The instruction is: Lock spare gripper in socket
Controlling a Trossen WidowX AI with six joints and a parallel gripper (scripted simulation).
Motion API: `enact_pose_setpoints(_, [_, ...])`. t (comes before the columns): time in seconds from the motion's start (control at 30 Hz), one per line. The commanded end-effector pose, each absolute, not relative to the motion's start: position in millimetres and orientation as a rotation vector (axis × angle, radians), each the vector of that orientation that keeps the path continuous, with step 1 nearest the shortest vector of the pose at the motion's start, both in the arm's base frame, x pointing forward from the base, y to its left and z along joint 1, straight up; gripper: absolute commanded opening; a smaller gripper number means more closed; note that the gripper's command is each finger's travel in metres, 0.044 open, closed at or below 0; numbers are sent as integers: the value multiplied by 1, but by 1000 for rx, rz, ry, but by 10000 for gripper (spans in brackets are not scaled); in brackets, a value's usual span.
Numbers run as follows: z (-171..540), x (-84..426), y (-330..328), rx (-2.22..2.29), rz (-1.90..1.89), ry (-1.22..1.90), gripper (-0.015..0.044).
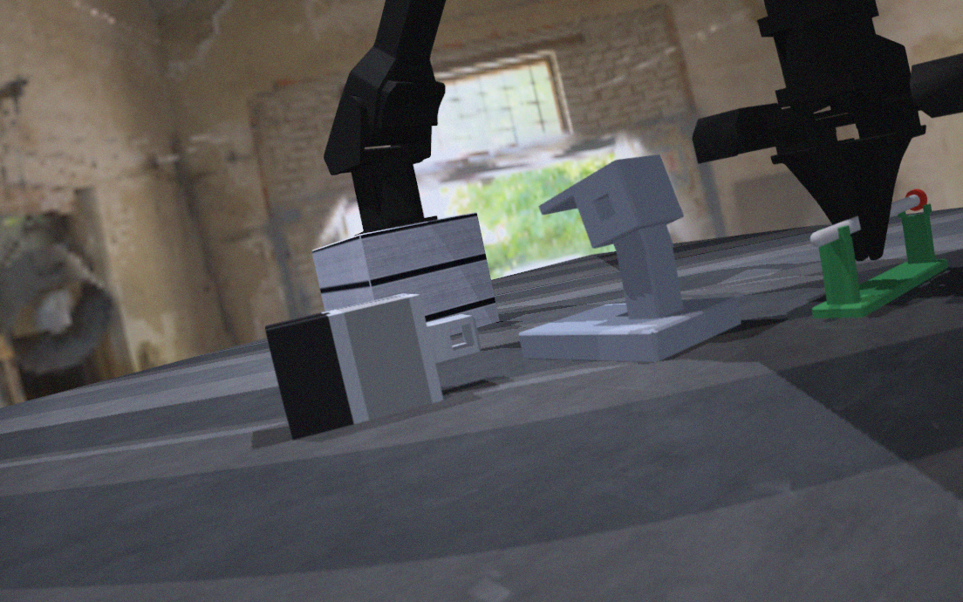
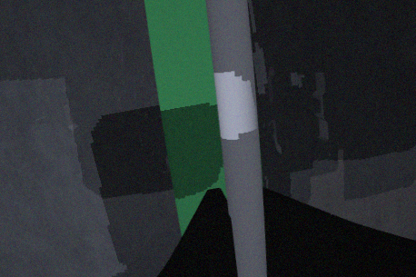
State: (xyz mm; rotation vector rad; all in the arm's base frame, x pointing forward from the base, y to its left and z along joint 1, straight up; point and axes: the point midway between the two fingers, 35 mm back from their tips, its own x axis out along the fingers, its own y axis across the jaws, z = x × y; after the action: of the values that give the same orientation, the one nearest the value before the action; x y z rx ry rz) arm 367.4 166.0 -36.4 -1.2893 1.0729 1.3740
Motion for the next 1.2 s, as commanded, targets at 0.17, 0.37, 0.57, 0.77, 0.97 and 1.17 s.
enact_pose_setpoints(0.17, [-36,367,166,-1289,1374,1073,0])
enact_pose_setpoints(0.37, [-36,367,166,-1289,1374,1073,157])
enact_pose_setpoints(0.57, [-36,367,166,-1289,1374,1073,315])
enact_pose_setpoints(0.77, [-21,364,165,-1287,1380,1083,440])
enact_pose_setpoints(0.97, [-7,360,163,-1284,1388,1095,440])
enact_pose_setpoints(1.17, [6,356,161,-1280,1395,1108,440])
